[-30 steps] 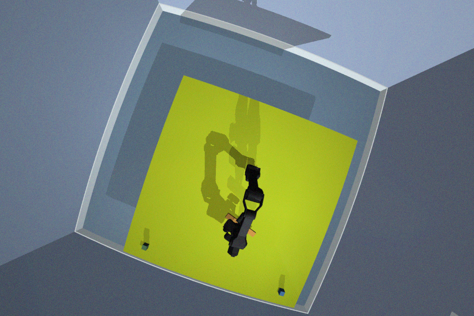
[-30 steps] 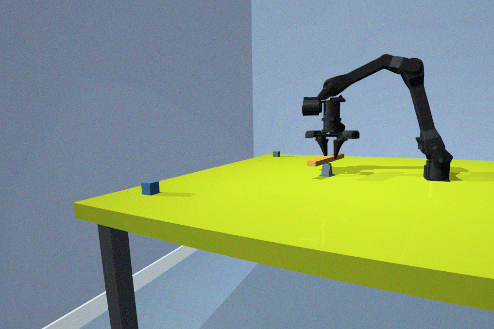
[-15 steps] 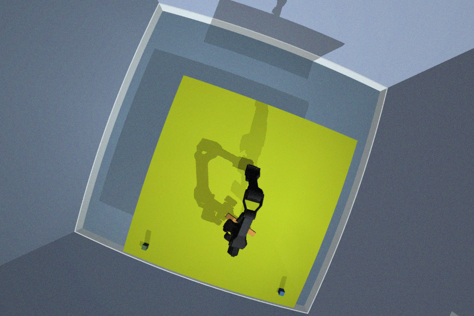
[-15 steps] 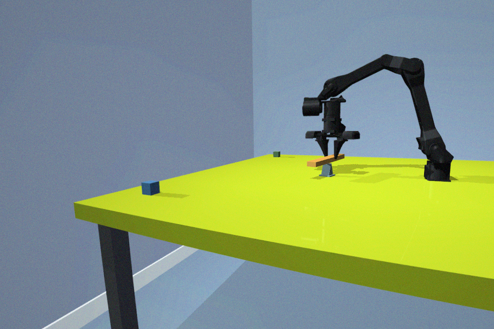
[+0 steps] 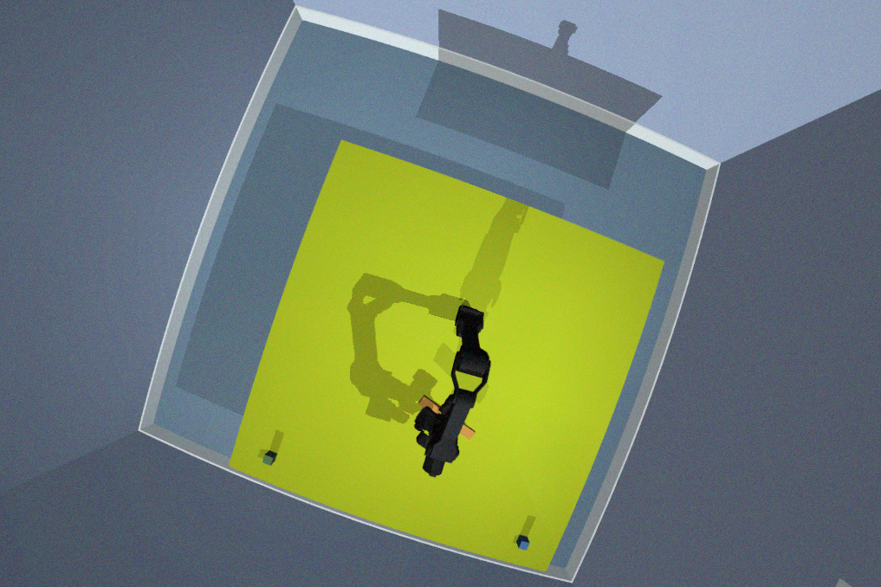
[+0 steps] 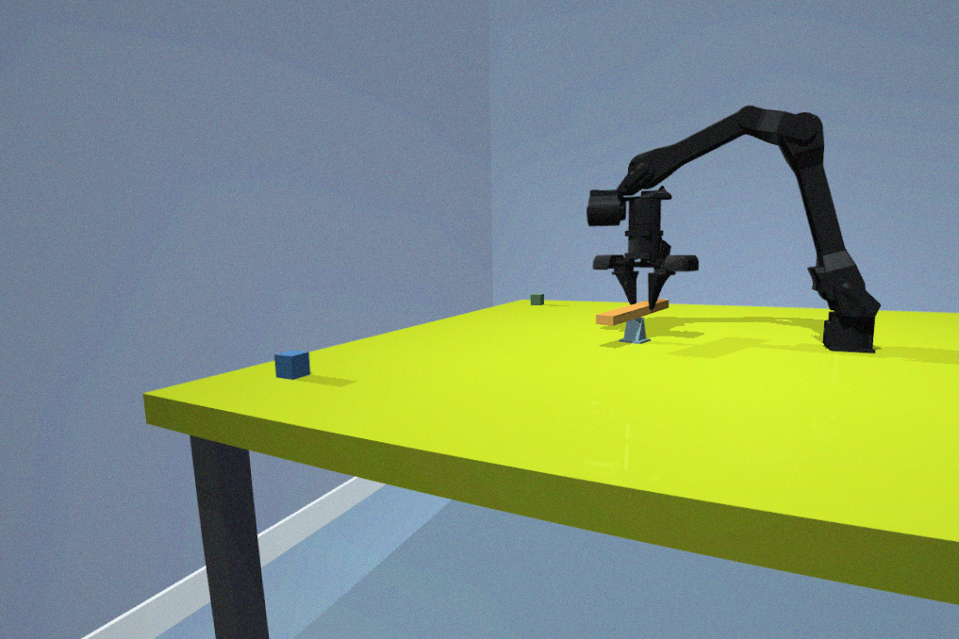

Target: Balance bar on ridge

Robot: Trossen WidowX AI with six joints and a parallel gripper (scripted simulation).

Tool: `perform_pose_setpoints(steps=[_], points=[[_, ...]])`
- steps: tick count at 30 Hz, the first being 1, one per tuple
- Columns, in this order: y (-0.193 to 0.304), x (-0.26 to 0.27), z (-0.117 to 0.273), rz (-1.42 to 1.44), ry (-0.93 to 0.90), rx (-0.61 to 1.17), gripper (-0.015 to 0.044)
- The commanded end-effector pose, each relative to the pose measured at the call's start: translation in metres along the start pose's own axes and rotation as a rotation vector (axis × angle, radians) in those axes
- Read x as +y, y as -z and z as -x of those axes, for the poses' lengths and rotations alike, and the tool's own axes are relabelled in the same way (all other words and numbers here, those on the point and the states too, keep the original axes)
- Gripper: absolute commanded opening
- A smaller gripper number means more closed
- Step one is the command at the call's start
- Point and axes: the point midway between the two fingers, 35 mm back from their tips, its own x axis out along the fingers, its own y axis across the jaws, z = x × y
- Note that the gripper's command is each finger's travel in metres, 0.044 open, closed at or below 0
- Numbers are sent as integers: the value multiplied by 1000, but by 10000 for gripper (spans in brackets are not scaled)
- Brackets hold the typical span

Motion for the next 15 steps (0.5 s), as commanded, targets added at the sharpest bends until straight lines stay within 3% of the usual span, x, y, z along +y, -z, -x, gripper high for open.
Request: perform_pose_setpoints(steps=[1,15], points=[[1,-1,-2,-5,5,4,0],[1,-1,-3,-5,5,4,0]])
